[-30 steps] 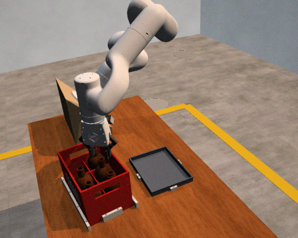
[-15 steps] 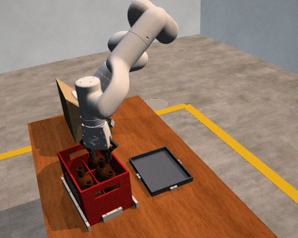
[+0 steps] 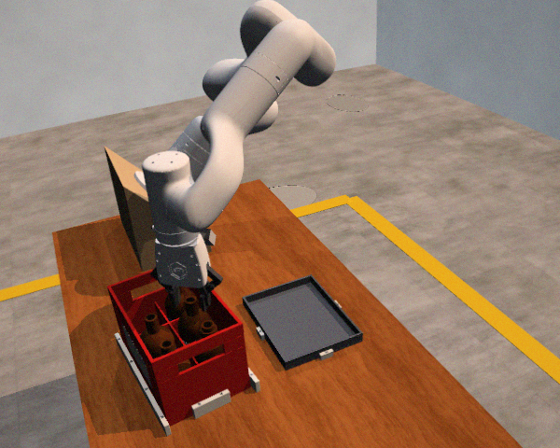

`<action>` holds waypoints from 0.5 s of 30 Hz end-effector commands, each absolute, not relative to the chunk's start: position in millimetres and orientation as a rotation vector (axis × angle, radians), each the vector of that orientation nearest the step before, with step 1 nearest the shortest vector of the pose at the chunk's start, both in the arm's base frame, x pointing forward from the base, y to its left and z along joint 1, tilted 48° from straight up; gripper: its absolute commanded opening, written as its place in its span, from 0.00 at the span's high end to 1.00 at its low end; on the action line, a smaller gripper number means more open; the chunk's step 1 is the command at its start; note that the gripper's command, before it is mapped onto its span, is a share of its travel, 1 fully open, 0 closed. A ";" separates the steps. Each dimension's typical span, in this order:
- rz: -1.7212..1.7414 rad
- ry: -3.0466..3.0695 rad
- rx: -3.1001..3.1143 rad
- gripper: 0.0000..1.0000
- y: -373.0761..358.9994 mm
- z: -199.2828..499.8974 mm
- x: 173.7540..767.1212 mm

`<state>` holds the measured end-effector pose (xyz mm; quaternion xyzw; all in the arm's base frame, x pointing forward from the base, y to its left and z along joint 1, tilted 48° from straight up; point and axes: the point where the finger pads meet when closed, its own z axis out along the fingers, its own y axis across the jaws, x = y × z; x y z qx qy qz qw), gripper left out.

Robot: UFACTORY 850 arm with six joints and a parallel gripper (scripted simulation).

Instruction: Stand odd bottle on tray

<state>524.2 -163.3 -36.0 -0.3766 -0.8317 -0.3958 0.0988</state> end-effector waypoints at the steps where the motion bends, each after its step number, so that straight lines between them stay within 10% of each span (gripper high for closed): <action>1: -1.171 -2.462 -1.115 0.35 -161.7 -37.8 525.2; 15: -1.171 -2.462 -1.115 0.35 -159.7 -39.7 525.6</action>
